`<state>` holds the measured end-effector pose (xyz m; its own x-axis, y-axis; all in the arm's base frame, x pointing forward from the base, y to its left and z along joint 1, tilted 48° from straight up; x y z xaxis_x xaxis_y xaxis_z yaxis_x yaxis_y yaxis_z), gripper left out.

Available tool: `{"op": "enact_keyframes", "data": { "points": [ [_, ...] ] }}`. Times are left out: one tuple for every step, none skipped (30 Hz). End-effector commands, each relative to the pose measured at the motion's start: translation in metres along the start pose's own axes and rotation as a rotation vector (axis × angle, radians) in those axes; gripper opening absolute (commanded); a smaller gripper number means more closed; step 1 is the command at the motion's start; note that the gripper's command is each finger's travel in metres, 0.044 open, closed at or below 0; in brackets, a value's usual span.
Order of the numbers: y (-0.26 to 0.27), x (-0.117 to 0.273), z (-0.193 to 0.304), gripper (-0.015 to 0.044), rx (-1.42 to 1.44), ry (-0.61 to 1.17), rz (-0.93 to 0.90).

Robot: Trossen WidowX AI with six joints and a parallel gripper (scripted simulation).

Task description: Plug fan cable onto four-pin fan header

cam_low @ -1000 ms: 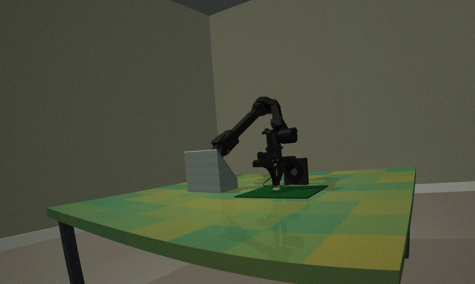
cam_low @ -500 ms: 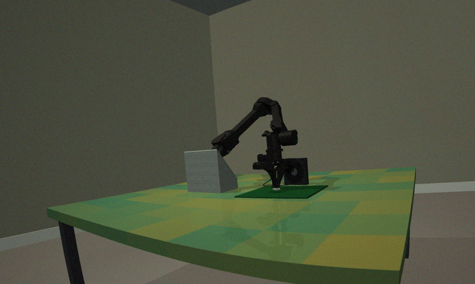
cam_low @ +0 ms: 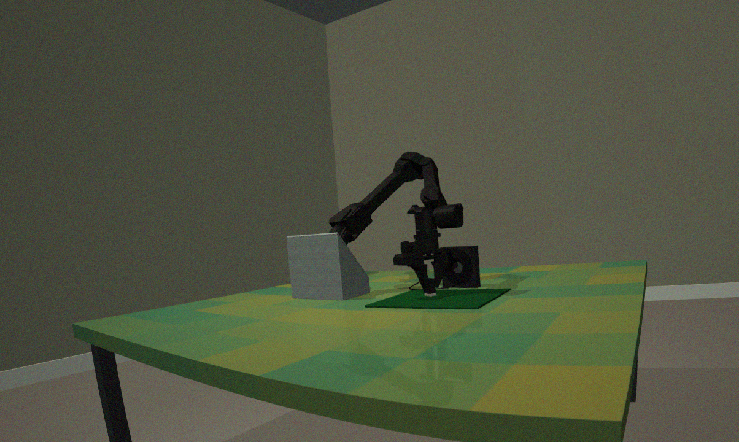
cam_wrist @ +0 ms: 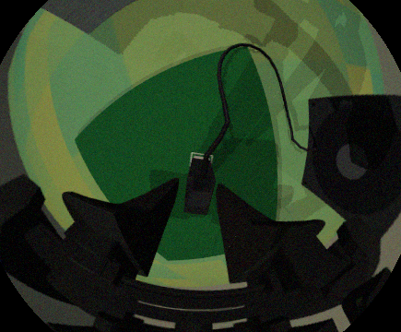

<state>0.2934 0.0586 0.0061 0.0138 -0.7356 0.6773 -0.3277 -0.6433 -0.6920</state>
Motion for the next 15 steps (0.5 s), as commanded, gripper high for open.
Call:
{"op": "enact_keyframes", "data": {
  "points": [
    [0.0,0.0,0.0,0.026,0.001,0.0,0.001],
    [0.0,0.0,0.0,0.026,0.001,0.0,0.001],
    [0.0,0.0,0.0,0.026,0.001,0.0,0.001],
    [0.0,0.002,0.0,0.026,0.001,0.0,0.0],
    [0.0,0.009,0.001,0.026,0.001,0.0,0.0],
    [0.0,0.02,0.002,0.026,0.0,0.0,-0.001],
    [0.001,0.035,0.002,0.026,-0.001,-0.001,0.0],
    [0.001,0.046,0.002,0.026,-0.002,-0.003,0.002],
    [0.001,0.053,0.001,0.026,-0.002,-0.004,0.003],
    [0.001,0.055,0.001,0.026,-0.002,-0.004,0.003],
    [0.001,0.055,0.001,0.026,-0.002,-0.004,0.003],
    [0.001,0.055,0.001,0.026,-0.002,-0.004,0.003],
    [0.001,0.055,0.001,0.026,-0.002,-0.004,0.003],
    [0.001,0.055,0.003,0.026,-0.002,-0.004,0.003],
    [0.0,0.056,0.007,0.026,-0.002,-0.004,0.003]
  ]
}}
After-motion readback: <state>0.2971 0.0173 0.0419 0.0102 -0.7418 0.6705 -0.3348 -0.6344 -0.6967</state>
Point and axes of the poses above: the point midway between the two fingers, 35 mm back from their tips, its own x axis back along the fingers, its own y axis across the jaws, z = x × y, the point moved 6 cm from there along x, back along the fingers, and after that the axes turned 7 degrees about x, right-handed, at the moved point
